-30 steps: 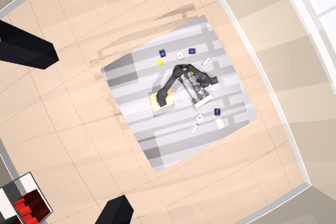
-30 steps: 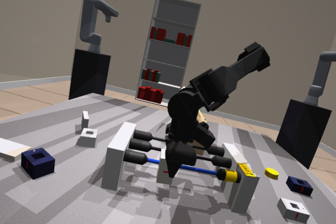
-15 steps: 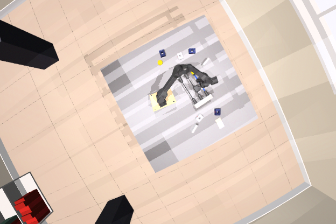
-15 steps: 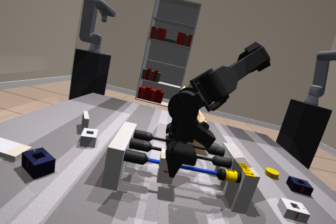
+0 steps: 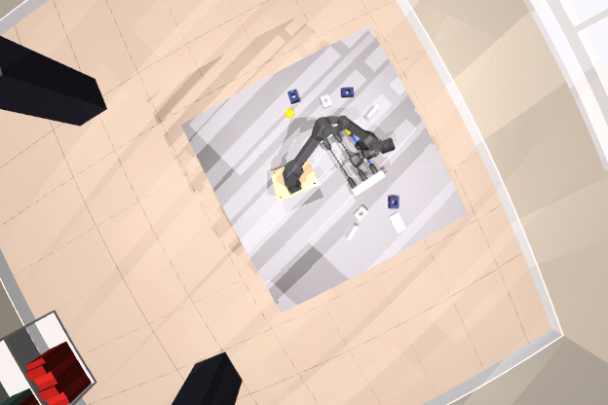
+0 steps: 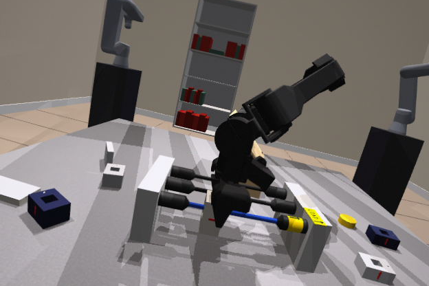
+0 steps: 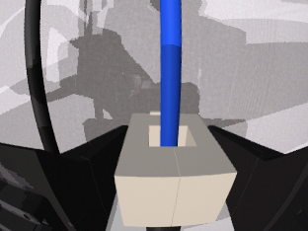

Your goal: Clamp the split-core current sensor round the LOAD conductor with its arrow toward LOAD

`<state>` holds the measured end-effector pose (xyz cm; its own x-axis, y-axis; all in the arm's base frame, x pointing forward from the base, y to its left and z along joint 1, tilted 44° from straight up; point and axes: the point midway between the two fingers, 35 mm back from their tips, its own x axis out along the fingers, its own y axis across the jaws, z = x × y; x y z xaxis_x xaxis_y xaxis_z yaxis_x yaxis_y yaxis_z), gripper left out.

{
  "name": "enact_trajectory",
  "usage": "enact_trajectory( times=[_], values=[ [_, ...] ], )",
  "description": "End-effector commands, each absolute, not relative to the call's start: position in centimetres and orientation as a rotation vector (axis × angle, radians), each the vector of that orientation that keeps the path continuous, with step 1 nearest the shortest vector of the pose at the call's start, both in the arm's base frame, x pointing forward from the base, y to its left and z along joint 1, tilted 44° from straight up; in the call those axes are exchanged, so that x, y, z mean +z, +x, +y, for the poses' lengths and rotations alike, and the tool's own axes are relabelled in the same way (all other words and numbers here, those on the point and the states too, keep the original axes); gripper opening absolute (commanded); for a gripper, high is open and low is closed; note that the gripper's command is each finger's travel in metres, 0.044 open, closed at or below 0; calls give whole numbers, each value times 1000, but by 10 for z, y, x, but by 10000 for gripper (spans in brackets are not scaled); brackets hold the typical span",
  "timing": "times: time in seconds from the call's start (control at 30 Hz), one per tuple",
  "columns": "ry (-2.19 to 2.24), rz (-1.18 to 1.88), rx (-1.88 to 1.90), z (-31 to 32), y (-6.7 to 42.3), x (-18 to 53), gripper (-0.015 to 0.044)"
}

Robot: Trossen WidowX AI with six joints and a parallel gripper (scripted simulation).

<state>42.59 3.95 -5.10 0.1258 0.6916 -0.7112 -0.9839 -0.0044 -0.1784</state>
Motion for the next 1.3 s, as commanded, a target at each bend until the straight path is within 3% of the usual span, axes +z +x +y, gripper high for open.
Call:
enact_trajectory(
  times=[0.0, 1.07, 1.27],
  values=[
    [-756, 491, 1407, 39, 426, -51, 263],
    [-756, 491, 1407, 39, 426, -51, 263],
    [-756, 491, 1405, 39, 426, -51, 223]
  ],
)
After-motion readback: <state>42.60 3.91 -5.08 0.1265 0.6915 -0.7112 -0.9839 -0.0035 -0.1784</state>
